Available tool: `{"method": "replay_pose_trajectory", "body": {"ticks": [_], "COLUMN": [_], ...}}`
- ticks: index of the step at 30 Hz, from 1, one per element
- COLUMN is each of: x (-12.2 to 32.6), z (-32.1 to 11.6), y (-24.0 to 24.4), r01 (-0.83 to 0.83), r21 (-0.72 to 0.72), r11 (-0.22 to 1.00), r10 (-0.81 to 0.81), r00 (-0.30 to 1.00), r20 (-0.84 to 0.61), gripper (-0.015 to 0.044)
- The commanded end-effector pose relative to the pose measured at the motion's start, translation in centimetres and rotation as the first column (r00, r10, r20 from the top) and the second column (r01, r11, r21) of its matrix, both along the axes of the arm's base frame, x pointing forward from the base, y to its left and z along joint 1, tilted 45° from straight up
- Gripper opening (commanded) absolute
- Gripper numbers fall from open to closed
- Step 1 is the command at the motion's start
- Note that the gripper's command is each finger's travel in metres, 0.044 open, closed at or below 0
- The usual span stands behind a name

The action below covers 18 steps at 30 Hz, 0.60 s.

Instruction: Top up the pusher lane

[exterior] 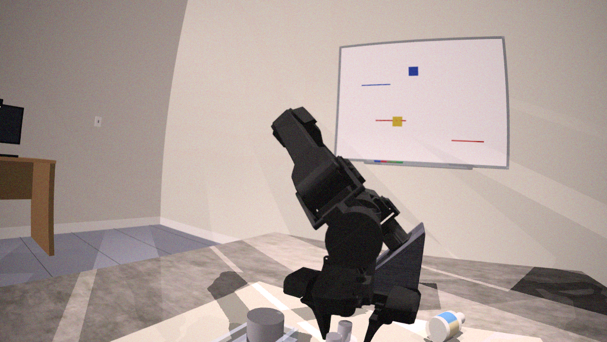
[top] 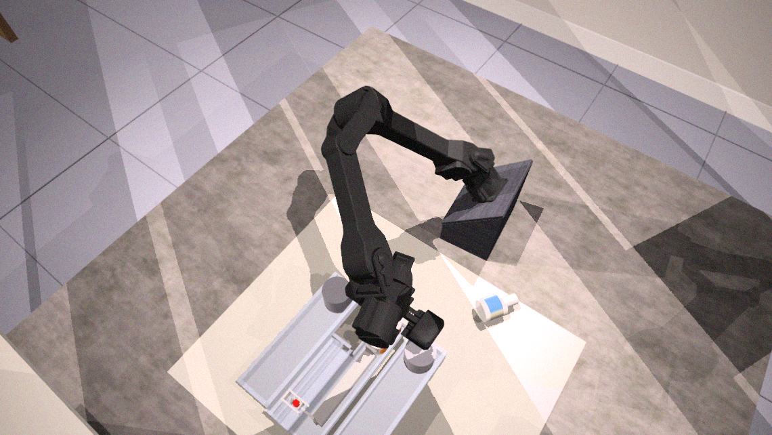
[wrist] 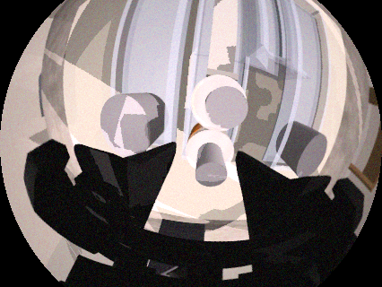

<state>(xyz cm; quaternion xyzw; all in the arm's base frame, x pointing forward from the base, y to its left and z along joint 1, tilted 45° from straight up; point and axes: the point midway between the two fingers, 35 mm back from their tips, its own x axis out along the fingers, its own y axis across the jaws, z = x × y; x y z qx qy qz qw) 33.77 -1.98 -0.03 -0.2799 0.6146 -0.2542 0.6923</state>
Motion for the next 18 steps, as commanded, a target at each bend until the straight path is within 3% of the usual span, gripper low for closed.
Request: {"method": "replay_pose_trajectory", "body": {"ticks": [1, 18], "x": [0.2, -2.2], "z": [1.0, 0.8], "y": [0.8, 0.8], "r01": [-0.001, -0.001], "r21": [0.007, 0.007], "r11": [1.000, 1.000], "r10": [0.001, 0.001], "r00": [1.000, 1.000], "r20": [0.020, 0.018], "gripper": [0.0295, 0.0295]}}
